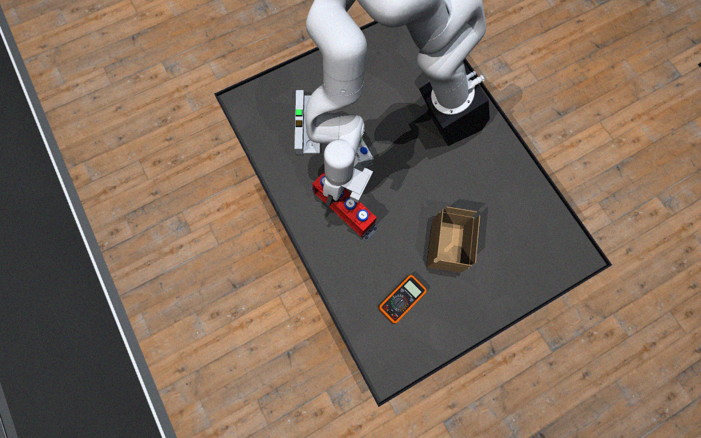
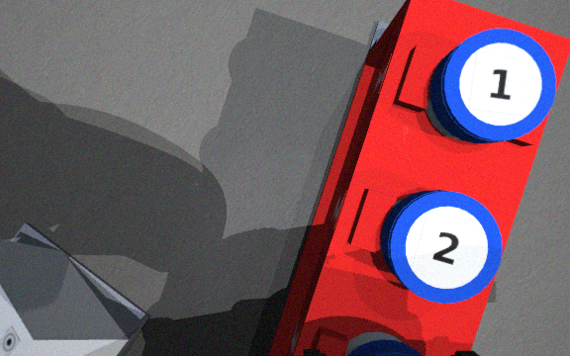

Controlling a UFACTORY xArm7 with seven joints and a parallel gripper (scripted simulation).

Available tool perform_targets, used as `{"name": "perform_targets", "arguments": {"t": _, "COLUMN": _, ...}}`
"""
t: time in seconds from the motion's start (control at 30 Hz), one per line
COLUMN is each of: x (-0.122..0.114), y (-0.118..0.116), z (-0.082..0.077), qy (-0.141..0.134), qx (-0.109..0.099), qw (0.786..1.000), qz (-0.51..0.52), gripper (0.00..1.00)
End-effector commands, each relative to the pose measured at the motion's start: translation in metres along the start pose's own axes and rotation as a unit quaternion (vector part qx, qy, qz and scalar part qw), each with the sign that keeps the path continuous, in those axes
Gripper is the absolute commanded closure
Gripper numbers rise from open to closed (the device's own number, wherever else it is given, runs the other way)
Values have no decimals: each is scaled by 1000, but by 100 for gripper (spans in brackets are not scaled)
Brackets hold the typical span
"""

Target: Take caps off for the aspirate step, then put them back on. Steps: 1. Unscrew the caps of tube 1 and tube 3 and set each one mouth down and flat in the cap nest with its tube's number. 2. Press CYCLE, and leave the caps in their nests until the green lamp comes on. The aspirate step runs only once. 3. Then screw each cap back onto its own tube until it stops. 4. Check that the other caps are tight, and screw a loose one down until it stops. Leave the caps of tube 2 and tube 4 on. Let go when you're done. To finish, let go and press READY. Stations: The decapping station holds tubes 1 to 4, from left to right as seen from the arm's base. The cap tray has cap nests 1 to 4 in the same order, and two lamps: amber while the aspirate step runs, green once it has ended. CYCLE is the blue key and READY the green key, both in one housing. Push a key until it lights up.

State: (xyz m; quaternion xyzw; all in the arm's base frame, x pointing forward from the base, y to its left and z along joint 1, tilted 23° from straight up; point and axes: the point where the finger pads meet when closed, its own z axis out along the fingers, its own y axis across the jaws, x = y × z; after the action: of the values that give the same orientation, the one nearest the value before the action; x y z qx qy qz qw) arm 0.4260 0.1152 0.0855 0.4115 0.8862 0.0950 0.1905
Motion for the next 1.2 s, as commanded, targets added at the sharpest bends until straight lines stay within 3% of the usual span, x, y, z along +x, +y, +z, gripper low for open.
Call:
{"name": "perform_targets", "arguments": {"t": 0.0, "x": 0, "y": 1, "z": -1, "qy": 9, "qx": 5, "qw": 999, "qz": -49, "gripper": 54}}
{"name": "perform_targets", "arguments": {"t": 0.3, "x": 0, "y": 1, "z": -1, "qy": 10, "qx": 3, "qw": 974, "qz": -227, "gripper": 54}}
{"name": "perform_targets", "arguments": {"t": 0.57, "x": 0, "y": 1, "z": -1, "qy": 10, "qx": 3, "qw": 972, "qz": -236, "gripper": 54}}
{"name": "perform_targets", "arguments": {"t": 0.6, "x": 0, "y": 1, "z": -1, "qy": 10, "qx": 3, "qw": 972, "qz": -236, "gripper": 100}}
{"name": "perform_targets", "arguments": {"t": 1.0, "x": 0, "y": 1, "z": -1, "qy": 10, "qx": 3, "qw": 972, "qz": -236, "gripper": 100}}
{"name": "perform_targets", "arguments": {"t": 1.17, "x": 0, "y": 1, "z": -1, "qy": 10, "qx": 3, "qw": 987, "qz": -162, "gripper": 100}}
